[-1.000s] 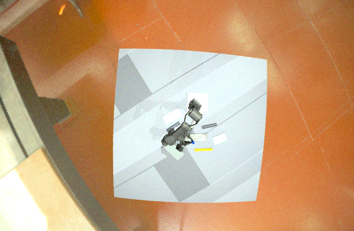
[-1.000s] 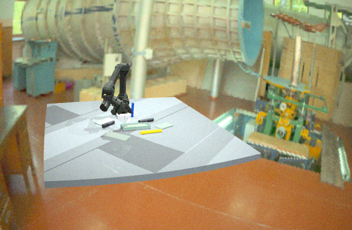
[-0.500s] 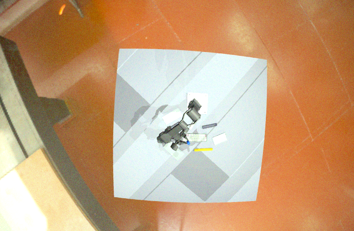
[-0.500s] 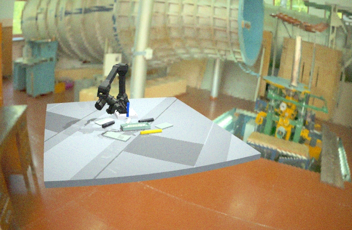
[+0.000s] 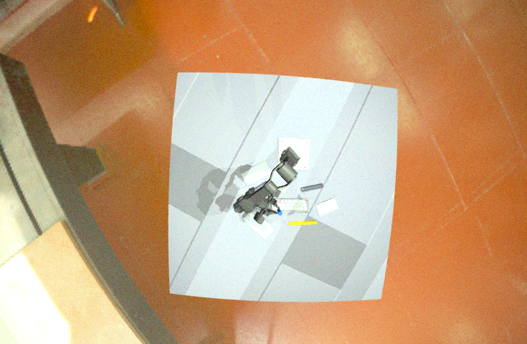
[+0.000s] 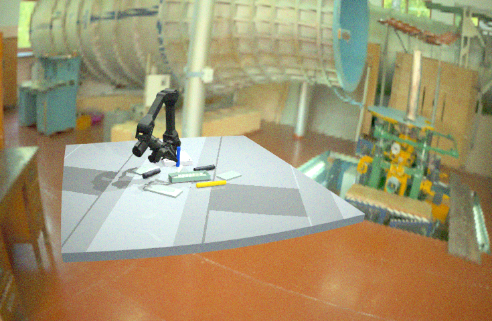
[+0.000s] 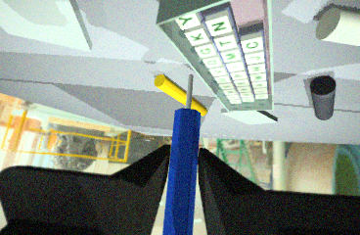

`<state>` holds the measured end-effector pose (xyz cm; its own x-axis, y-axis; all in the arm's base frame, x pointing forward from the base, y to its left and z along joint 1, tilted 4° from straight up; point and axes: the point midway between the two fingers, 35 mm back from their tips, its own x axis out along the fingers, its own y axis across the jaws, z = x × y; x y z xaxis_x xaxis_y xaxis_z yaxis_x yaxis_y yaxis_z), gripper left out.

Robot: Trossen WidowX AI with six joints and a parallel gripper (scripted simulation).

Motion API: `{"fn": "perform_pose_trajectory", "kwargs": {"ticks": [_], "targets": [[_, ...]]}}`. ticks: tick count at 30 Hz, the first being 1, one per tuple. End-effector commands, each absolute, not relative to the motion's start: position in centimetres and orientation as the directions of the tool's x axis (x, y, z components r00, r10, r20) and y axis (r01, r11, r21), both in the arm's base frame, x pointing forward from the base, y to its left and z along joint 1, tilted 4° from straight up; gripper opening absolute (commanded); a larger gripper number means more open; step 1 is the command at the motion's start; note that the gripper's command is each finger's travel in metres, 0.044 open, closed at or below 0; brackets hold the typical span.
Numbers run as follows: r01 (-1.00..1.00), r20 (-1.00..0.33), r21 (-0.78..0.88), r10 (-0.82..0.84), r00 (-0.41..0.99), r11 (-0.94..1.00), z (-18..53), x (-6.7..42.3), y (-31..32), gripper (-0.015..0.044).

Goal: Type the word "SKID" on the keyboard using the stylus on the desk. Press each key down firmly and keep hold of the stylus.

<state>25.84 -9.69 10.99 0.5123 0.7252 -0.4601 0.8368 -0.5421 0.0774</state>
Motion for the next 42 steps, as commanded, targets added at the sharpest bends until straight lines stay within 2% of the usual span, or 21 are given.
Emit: {"fn": "perform_pose_trajectory", "kwargs": {"ticks": [1,7,10,11,42], "targets": [[0.836,-0.455,0.058,0.731,0.509,-0.546,9.5,25.8,-9.5,0.0],[0.836,-0.455,0.058,0.731,0.509,-0.546,9.4,25.8,-9.5,0.0],[0.836,-0.455,0.058,0.731,0.509,-0.546,9.1,25.9,-9.5,0.0079],[0.836,-0.455,0.058,0.731,0.509,-0.546,9.1,25.9,-9.5,0.0081],[0.836,-0.455,0.058,0.731,0.509,-0.546,7.8,26.0,-9.5,0.0081]]}}
